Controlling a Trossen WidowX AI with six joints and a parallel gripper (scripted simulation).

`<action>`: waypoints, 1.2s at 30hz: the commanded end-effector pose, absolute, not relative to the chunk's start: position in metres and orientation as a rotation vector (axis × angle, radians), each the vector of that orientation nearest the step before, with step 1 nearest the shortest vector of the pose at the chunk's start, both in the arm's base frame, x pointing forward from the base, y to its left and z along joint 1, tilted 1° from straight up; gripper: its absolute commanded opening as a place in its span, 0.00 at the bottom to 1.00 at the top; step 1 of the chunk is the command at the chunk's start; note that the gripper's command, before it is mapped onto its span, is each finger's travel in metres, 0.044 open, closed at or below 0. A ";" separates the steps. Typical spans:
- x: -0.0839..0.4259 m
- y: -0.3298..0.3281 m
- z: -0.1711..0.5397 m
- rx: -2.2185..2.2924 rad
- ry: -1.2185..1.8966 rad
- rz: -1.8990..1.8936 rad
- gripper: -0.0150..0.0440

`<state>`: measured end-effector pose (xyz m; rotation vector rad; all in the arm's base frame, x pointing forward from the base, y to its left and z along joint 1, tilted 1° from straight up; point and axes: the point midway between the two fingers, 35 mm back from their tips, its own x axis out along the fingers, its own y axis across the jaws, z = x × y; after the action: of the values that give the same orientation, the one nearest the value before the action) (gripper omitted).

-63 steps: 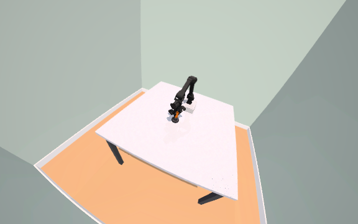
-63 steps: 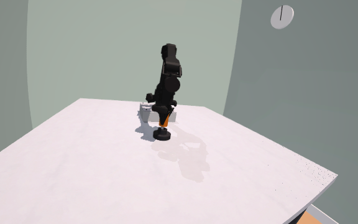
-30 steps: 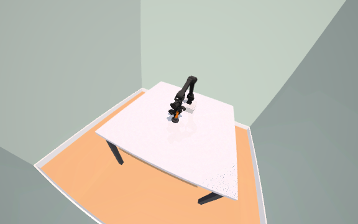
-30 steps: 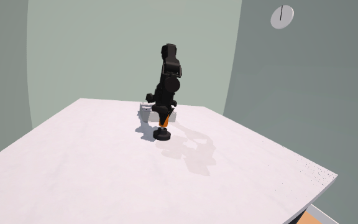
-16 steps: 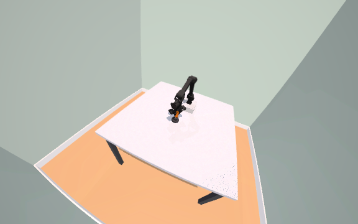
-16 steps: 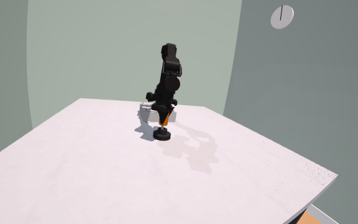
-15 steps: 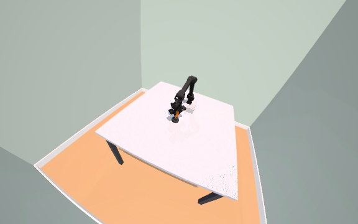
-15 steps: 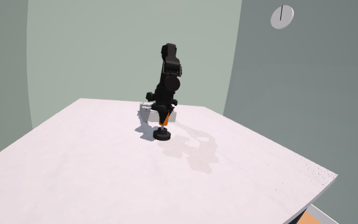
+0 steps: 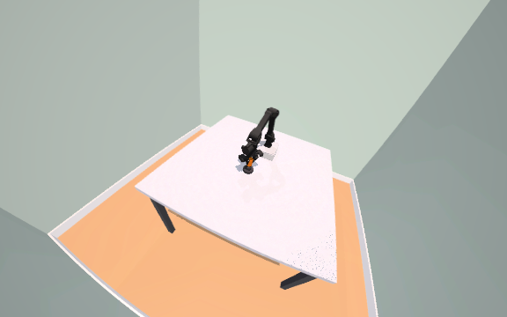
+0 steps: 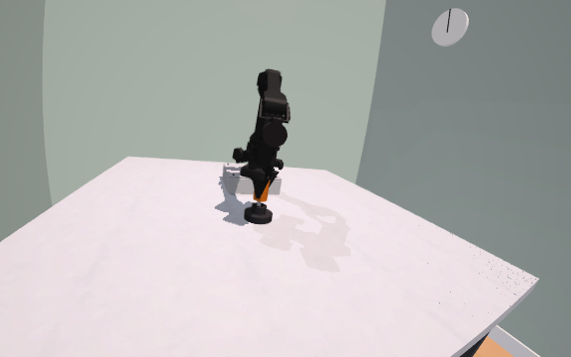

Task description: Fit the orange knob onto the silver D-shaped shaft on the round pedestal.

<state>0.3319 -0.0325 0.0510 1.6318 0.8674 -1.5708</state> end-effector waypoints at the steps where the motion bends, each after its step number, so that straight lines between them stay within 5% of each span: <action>1: 0.337 -0.033 0.054 1.642 0.862 -1.565 0.25; 36: 0.331 -0.032 0.050 1.679 0.828 -1.601 0.25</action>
<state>0.3308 -0.0321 0.0506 1.6719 0.8293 -1.6009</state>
